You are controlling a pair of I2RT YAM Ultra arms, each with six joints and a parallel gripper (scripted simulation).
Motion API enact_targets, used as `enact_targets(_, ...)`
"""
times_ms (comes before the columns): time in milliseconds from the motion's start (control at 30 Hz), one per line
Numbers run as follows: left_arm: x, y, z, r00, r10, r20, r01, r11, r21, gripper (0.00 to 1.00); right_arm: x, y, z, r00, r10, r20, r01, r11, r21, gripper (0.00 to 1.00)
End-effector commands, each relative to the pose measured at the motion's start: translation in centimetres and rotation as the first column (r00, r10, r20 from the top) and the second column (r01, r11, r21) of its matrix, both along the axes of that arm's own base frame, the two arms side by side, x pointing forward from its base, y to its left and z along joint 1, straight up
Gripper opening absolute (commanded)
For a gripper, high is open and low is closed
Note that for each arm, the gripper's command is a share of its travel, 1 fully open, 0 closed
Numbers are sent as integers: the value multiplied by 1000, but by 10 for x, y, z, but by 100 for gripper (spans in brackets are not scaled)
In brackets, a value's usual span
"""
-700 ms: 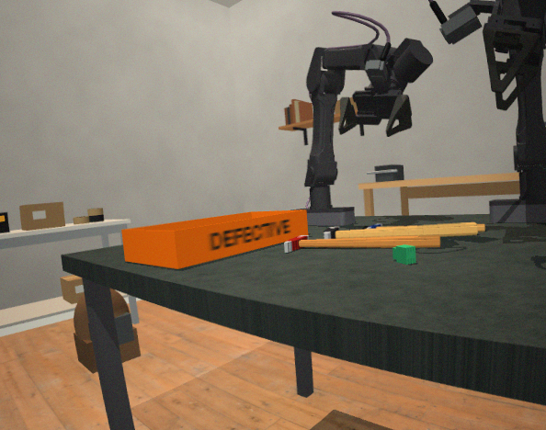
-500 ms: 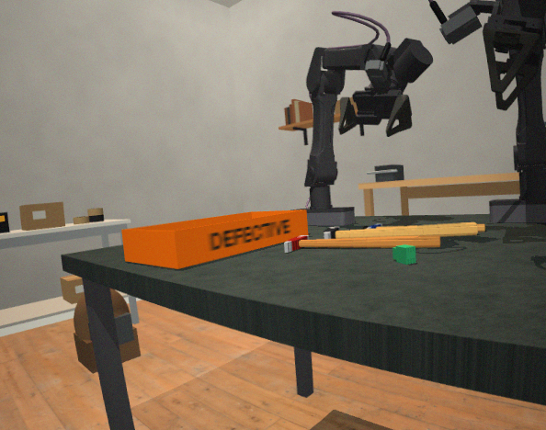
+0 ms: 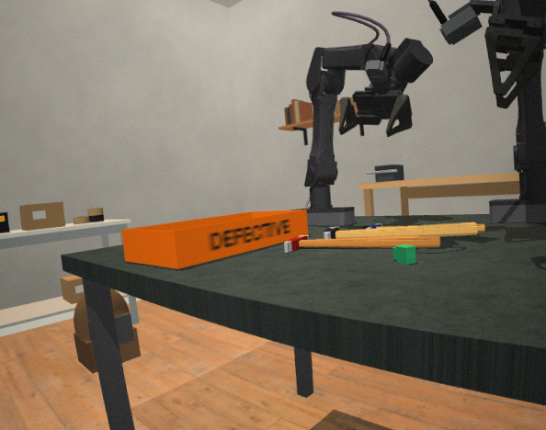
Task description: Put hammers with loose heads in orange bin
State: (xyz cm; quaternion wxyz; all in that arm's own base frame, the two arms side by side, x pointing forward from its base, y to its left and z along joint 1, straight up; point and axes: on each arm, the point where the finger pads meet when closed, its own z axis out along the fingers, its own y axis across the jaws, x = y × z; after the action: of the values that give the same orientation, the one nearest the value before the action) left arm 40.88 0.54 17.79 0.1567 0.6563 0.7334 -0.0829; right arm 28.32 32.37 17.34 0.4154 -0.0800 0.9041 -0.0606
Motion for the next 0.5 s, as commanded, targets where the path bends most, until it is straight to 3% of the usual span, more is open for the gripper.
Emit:
enact_targets(0, 8, -1, 2, 998, 41, 41, -41, 999, 16, 55, 1, 0, 4, 1000, -2, 9, 2, 1000, 9, 100)
enact_targets(167, 11, -8, -10, 988, 140, 70, -142, 989, 36, 55, 1, 0, 4, 1000, -2, 9, 2, 1000, 9, 100)
enact_targets(467, -20, -32, -51, 957, 283, 66, -287, 957, 52, 55, 1, 0, 4, 1000, -2, 9, 2, 1000, 9, 100)
